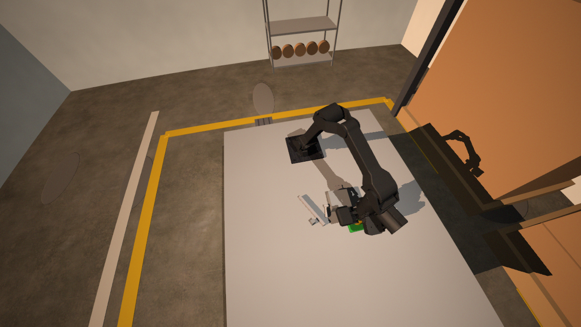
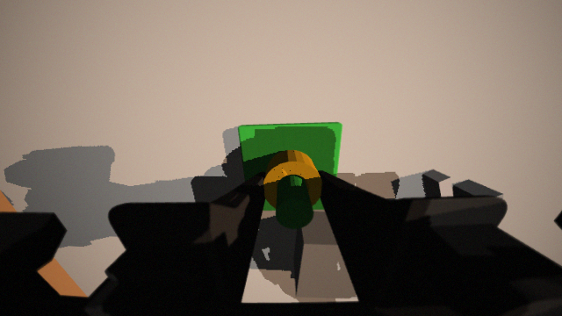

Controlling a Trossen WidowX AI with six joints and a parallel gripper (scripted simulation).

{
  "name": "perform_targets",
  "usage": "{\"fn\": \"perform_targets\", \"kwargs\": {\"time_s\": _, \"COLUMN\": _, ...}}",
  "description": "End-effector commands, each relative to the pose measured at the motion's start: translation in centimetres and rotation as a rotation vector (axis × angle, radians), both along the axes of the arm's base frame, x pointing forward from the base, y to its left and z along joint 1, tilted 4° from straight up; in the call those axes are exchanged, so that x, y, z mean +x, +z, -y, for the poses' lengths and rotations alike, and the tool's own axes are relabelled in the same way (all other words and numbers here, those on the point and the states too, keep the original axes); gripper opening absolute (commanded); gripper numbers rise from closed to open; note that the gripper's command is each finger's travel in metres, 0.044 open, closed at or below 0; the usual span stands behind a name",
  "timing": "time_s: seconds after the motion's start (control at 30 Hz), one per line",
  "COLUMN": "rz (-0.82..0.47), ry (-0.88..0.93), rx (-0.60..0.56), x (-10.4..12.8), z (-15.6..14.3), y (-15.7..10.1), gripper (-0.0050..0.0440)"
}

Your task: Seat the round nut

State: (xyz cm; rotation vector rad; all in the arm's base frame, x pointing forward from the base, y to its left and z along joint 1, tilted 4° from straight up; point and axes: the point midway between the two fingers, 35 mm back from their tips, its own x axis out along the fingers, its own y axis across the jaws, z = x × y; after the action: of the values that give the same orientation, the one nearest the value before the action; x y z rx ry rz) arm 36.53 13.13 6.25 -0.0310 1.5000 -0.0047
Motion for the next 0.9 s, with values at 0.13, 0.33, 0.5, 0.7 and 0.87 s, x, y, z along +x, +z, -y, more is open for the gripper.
{"fn": "perform_targets", "kwargs": {"time_s": 0.13, "rz": 0.031, "ry": 0.000, "rx": 0.012, "x": 0.3, "z": -0.1, "y": 1.1, "gripper": 0.0260}}
{"fn": "perform_targets", "kwargs": {"time_s": 0.33, "rz": 0.031, "ry": 0.000, "rx": 0.012, "x": 0.3, "z": -0.1, "y": 1.1, "gripper": 0.0260}}
{"fn": "perform_targets", "kwargs": {"time_s": 0.5, "rz": 0.031, "ry": 0.000, "rx": 0.012, "x": 0.3, "z": -0.1, "y": 1.1, "gripper": 0.0260}}
{"fn": "perform_targets", "kwargs": {"time_s": 0.7, "rz": 0.030, "ry": 0.000, "rx": 0.011, "x": 0.4, "z": -0.2, "y": 1.5, "gripper": 0.0260}}
{"fn": "perform_targets", "kwargs": {"time_s": 0.87, "rz": 0.027, "ry": 0.002, "rx": 0.009, "x": 0.5, "z": -0.4, "y": 4.5, "gripper": 0.0260}}
